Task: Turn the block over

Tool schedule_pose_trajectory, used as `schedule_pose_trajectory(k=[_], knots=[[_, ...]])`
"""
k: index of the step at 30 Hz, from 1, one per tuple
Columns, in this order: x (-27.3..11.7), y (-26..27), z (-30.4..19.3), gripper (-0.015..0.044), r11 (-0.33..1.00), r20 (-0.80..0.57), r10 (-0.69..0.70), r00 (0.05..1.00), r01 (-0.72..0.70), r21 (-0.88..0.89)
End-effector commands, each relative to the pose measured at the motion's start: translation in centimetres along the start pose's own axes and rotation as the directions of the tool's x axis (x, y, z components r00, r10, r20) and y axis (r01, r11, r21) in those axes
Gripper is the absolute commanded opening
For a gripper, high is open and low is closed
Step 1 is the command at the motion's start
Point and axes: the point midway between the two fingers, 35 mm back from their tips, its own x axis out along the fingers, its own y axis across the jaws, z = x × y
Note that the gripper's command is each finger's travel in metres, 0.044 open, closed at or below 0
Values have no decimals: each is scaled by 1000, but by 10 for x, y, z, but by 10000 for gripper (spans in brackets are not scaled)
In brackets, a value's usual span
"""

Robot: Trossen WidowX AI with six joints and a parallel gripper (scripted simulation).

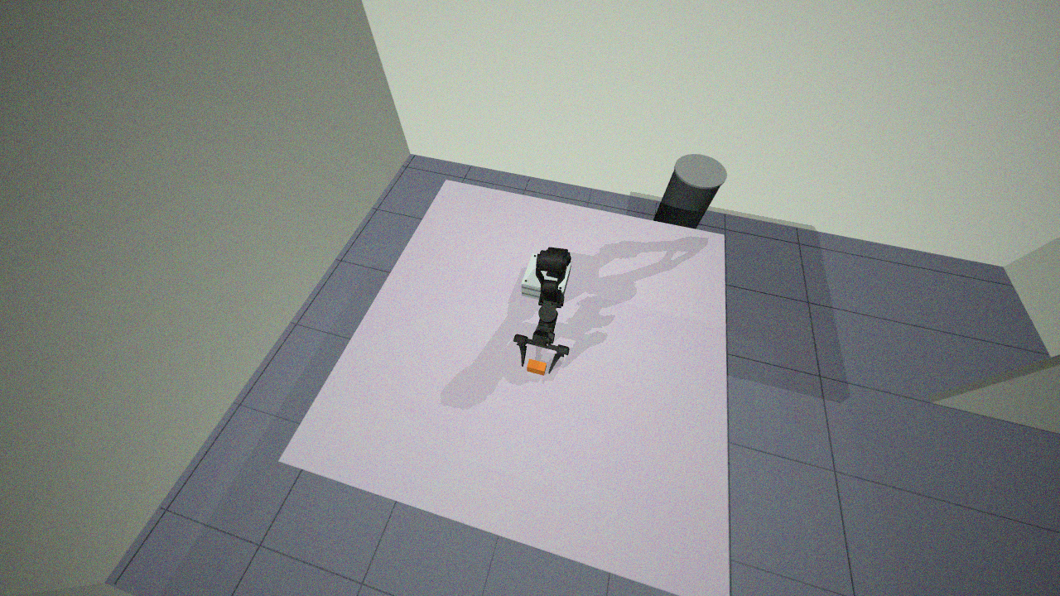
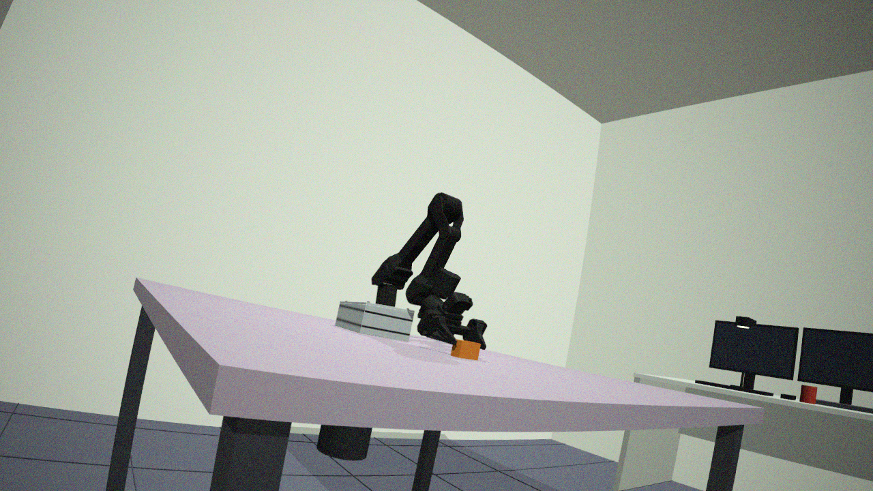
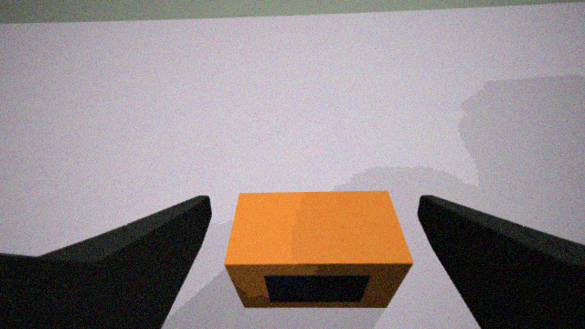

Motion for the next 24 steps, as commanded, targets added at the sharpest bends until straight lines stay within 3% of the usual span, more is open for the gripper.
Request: schedule_pose_trajectory(k=[1, 8, 15, 24], knots=[[0, 0, 0, 440, 1000, 1, -2, 1000, 2, -3], [3, 0, 1, 440, 1000, -21, -2, 1000, 2, -3], [9, 3, 18, 440, 1000, -248, 0, 969, -1, -5], [-36, 1, 57, 440, 1000, -473, -3, 881, 2, -3]])
